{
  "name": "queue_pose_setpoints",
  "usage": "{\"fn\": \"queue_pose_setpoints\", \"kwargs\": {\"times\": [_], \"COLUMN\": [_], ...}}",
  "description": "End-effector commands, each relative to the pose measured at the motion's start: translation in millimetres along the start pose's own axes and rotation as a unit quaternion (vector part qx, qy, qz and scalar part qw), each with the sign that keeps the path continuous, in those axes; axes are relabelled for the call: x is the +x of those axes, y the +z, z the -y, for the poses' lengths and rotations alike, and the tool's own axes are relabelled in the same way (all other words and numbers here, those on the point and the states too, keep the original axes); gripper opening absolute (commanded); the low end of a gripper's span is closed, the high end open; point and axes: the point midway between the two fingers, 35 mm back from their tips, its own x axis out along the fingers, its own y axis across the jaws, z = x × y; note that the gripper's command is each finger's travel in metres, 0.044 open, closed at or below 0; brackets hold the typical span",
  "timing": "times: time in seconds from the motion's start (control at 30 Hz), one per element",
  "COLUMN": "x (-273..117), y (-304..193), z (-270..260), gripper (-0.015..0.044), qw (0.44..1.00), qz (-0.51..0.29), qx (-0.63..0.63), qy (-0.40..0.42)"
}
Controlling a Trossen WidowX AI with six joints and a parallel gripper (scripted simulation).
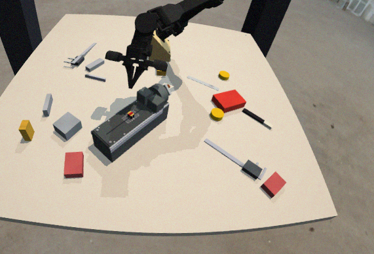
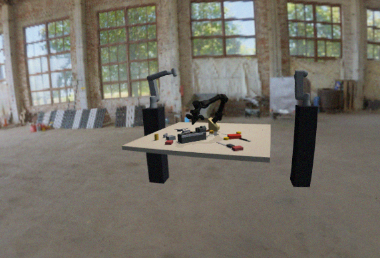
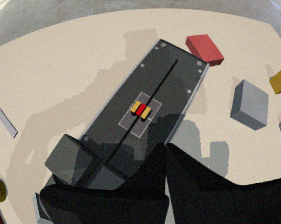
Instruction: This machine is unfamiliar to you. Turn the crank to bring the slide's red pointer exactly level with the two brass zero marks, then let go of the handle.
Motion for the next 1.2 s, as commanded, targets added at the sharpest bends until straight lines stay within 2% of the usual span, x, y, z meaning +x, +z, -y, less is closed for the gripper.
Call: {"fn": "queue_pose_setpoints", "kwargs": {"times": [0.0, 0.47, 0.53, 1.07, 1.1, 1.17], "x": [0.0, 0.0, 0.0, 0.0, 0.0, 0.0], "y": [0.0, 0.0, 0.0, 0.0, 0.0, 0.0], "z": [0.0, 0.0, 0.0, 0.0, 0.0, 0.0], "gripper": [0.0053, 0.0420, 0.0440, 0.0020, 0.0000, 0.0000], "qw": [1.000, 1.000, 1.000, 1.000, 1.000, 1.000], "qz": [0.000, 0.000, 0.000, 0.000, 0.000, 0.000], "qx": [0.000, 0.000, 0.000, 0.000, 0.000, 0.000], "qy": [0.000, 0.000, 0.000, 0.000, 0.000, 0.000]}}
